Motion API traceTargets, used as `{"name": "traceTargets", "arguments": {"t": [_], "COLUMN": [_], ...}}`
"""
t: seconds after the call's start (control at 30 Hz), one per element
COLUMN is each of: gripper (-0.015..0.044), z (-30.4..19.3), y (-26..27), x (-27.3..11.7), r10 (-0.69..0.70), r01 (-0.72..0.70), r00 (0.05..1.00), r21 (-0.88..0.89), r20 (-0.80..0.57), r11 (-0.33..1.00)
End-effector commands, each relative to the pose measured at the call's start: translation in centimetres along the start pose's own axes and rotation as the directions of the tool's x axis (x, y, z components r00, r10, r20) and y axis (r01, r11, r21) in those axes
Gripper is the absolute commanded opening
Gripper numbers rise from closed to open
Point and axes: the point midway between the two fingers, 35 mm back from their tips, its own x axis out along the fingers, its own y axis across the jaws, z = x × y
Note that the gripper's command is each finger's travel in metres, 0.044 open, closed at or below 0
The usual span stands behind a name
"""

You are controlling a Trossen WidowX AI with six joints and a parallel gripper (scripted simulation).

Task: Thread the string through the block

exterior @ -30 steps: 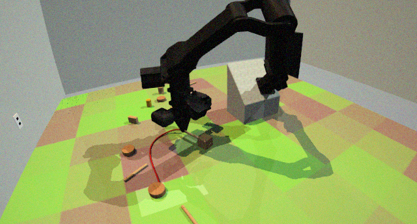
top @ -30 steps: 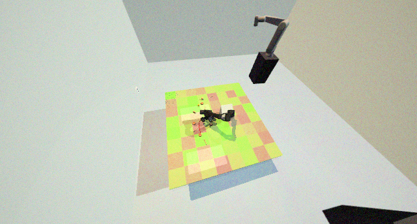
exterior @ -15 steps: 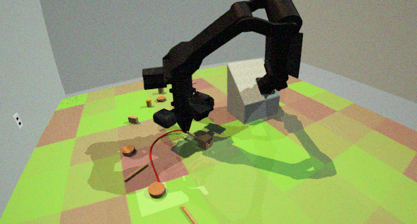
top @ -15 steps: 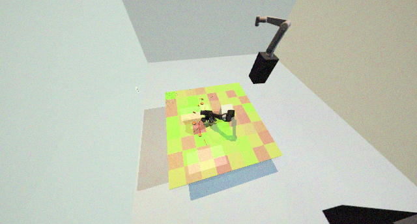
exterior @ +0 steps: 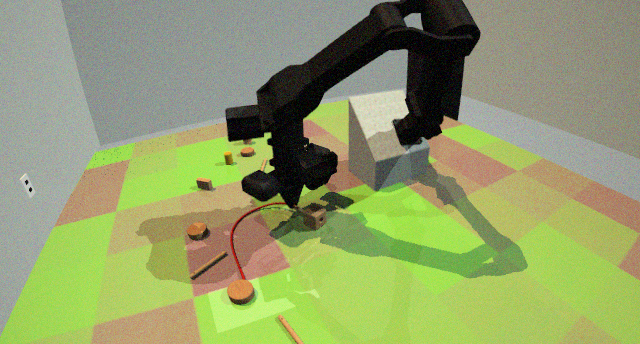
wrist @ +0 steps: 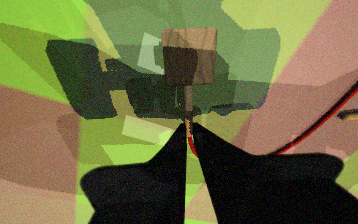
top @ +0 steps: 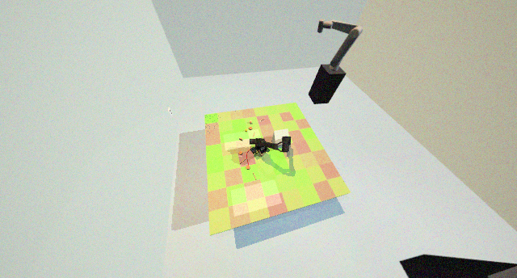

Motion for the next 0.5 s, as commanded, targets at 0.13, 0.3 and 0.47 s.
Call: {"name": "traceTargets", "arguments": {"t": [0.13,0.3,0.47], "gripper": [0.0000,0.0000,0.0000], "z": [1.2,1.9,2.5], "y": [0.2,0.2,0.2], "x": [0.1,0.1,0.1], "r10": [0.003,0.003,0.003], "r01": [-0.003,-0.003,-0.003], "r00": [1.000,1.000,1.000], "r21": [0.006,0.007,0.007], "r20": [0.006,0.006,0.007], "r11": [1.000,1.000,1.000]}}
